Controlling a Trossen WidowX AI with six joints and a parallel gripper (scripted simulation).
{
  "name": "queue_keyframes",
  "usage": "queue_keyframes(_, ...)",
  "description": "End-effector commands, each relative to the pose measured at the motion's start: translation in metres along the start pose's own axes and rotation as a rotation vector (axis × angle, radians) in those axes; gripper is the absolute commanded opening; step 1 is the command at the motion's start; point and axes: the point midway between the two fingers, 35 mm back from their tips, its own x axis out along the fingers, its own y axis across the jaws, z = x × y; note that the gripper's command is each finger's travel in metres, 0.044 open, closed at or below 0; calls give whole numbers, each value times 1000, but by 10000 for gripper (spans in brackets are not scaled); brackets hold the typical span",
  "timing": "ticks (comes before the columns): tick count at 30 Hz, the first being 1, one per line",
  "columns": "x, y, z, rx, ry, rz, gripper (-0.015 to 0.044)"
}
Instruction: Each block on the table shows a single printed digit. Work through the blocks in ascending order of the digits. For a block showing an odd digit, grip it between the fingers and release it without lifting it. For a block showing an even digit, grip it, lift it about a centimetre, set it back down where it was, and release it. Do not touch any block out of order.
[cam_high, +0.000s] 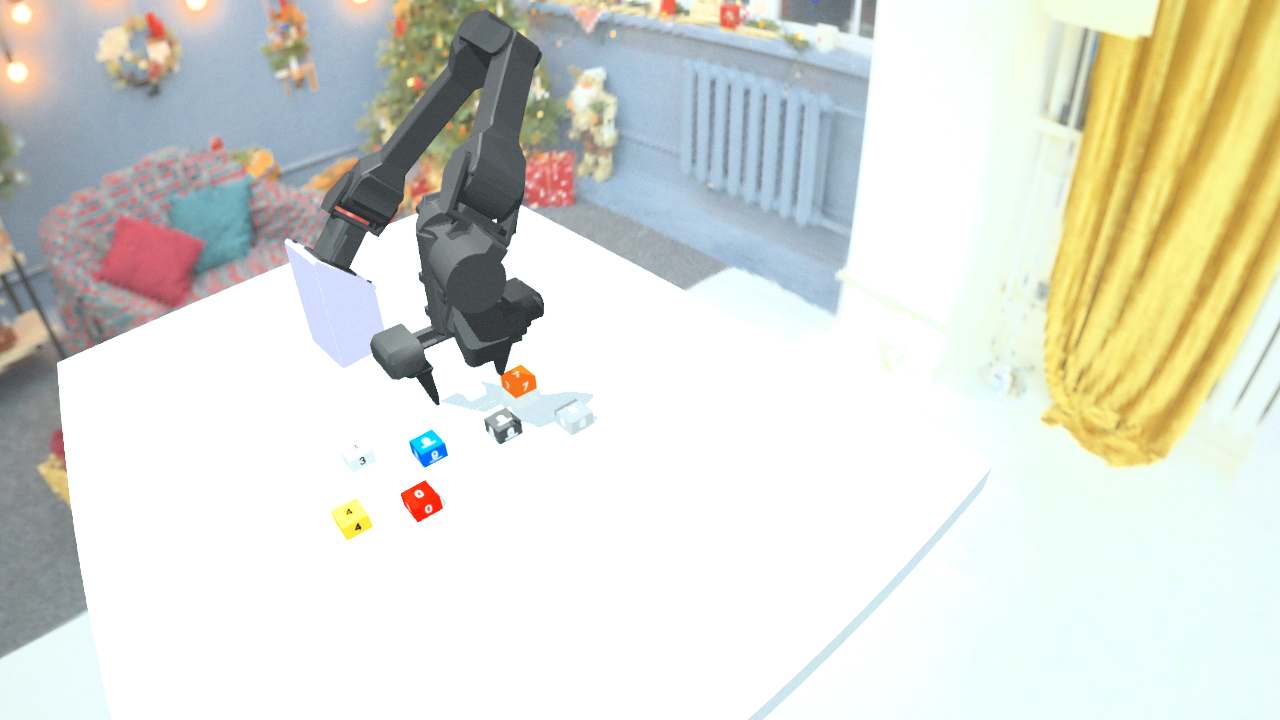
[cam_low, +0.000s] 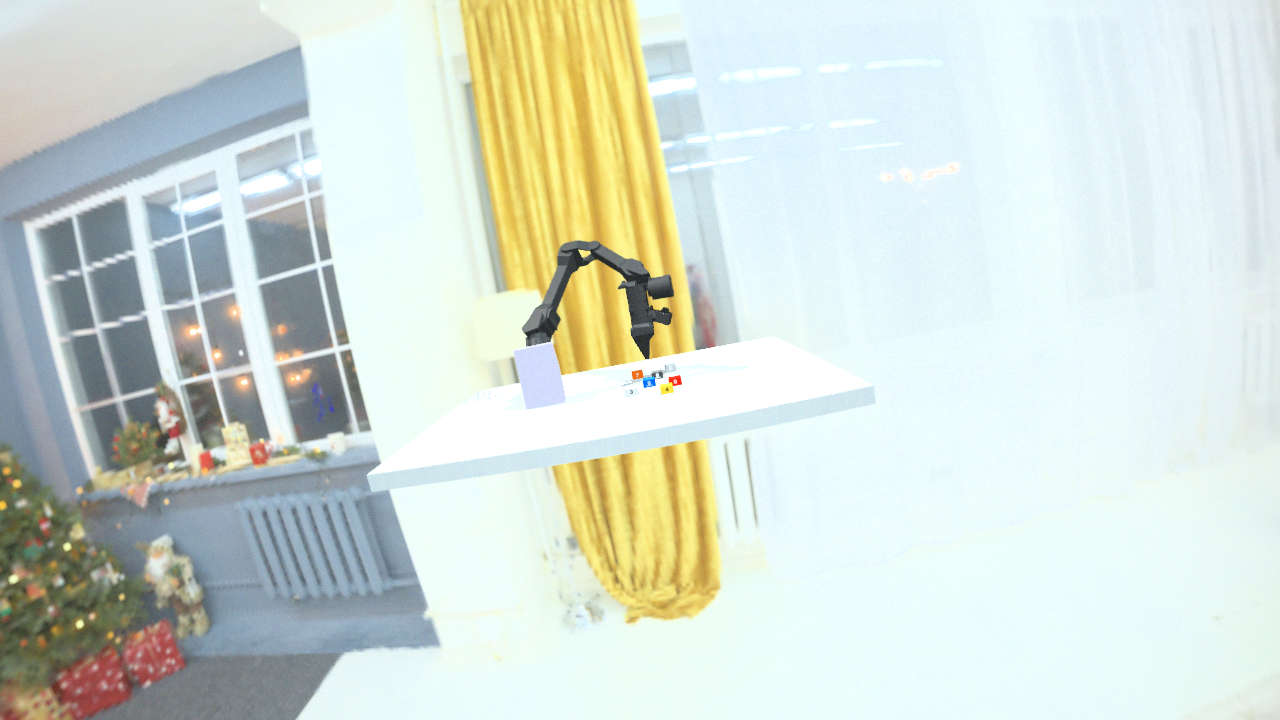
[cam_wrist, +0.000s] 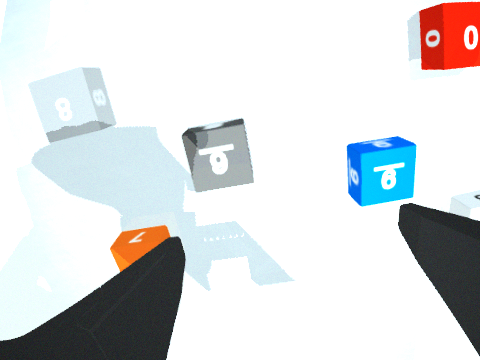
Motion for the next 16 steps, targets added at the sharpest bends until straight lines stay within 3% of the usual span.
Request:
queue_keyframes(1,-25,64,-8,-14,-11,3,400)
queue_keyframes(8,-58,150,-56,-14,-7,19,400)
queue_keyframes(16,-59,152,-57,-14,-6,20,400)
